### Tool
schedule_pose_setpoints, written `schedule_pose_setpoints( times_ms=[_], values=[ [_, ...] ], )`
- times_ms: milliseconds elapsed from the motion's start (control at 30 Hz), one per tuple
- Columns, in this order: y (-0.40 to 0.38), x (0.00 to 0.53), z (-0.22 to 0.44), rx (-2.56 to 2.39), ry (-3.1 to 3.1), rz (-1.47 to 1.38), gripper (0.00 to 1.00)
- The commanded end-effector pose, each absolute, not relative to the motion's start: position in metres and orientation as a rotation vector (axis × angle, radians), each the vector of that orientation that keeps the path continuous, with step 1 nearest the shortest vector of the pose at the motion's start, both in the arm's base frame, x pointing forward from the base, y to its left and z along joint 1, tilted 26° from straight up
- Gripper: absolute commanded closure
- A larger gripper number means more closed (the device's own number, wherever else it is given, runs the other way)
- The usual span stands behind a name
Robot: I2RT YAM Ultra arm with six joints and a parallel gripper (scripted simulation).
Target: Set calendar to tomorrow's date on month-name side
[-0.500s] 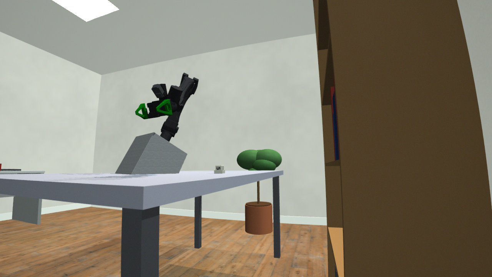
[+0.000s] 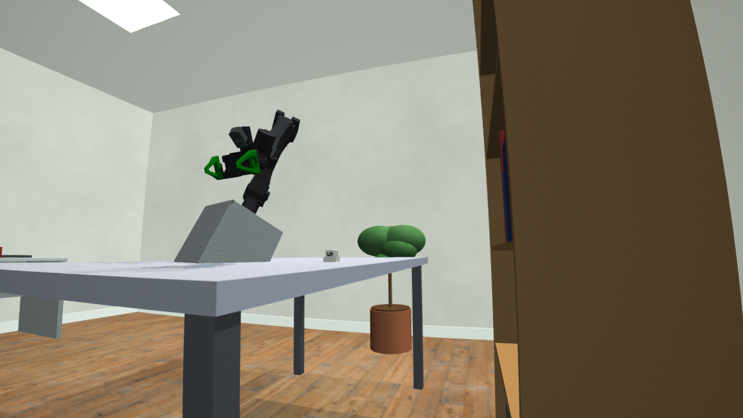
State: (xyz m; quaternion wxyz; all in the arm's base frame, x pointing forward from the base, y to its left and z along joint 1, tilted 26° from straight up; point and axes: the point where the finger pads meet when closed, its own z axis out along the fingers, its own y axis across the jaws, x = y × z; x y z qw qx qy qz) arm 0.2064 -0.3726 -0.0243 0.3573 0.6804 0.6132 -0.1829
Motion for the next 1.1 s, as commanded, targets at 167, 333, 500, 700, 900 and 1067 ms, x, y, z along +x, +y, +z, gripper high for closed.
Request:
schedule_pose_setpoints(
  times_ms=[167,333,500,700,900,1067],
  values=[
    [-0.375,0.215,-0.016,1.724,1.598,-0.465,0.0],
    [-0.344,0.258,-0.017,1.569,1.858,-0.373,0.0],
    [-0.314,0.289,-0.016,1.419,2.052,-0.292,0.0],
    [-0.278,0.316,-0.012,1.237,2.24,-0.199,0.0],
    [-0.231,0.341,-0.004,1.006,2.428,-0.084,0.0],
    [-0.193,0.355,0.005,0.812,2.551,0.011,0.0]
  ],
)
